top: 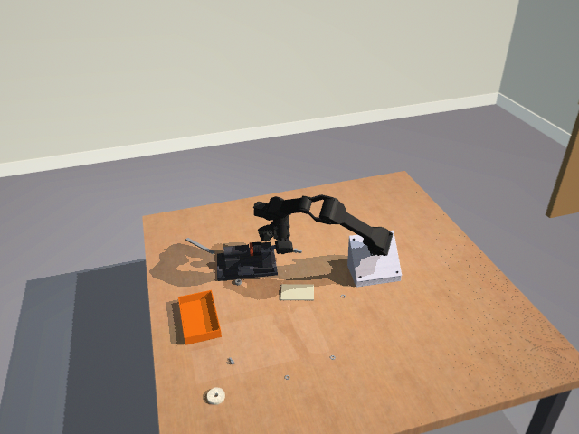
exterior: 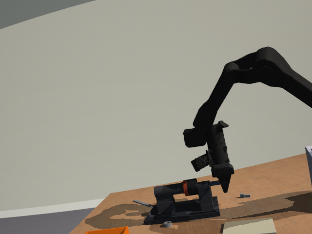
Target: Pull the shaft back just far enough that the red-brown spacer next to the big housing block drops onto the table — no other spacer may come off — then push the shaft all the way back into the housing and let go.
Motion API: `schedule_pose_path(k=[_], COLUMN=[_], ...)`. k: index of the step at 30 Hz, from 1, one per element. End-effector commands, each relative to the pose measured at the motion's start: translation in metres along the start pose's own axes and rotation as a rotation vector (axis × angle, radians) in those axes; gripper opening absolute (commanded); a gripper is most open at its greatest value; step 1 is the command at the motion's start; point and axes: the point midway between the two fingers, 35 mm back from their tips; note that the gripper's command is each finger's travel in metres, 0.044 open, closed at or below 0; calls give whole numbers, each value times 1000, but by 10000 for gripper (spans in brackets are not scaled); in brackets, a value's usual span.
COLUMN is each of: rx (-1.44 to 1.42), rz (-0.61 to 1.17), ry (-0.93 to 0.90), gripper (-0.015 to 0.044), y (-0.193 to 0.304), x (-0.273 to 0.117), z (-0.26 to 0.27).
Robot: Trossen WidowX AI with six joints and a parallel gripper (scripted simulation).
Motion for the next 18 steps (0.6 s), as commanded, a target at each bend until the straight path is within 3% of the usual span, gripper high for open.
schedule_pose_path(k=[1,18], rx=[1,1], rz=[2,2], ry=[0,0], gripper=[0,0], y=[2,4], x=[0,0], z=[0,0])
Point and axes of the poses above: the point midway between the two fingers, 35 mm back from their tips, its own x axis out along the fingers, its own z axis across the jaws, y = z × x, and after that the axes turned 5 degrees about -x, right-handed
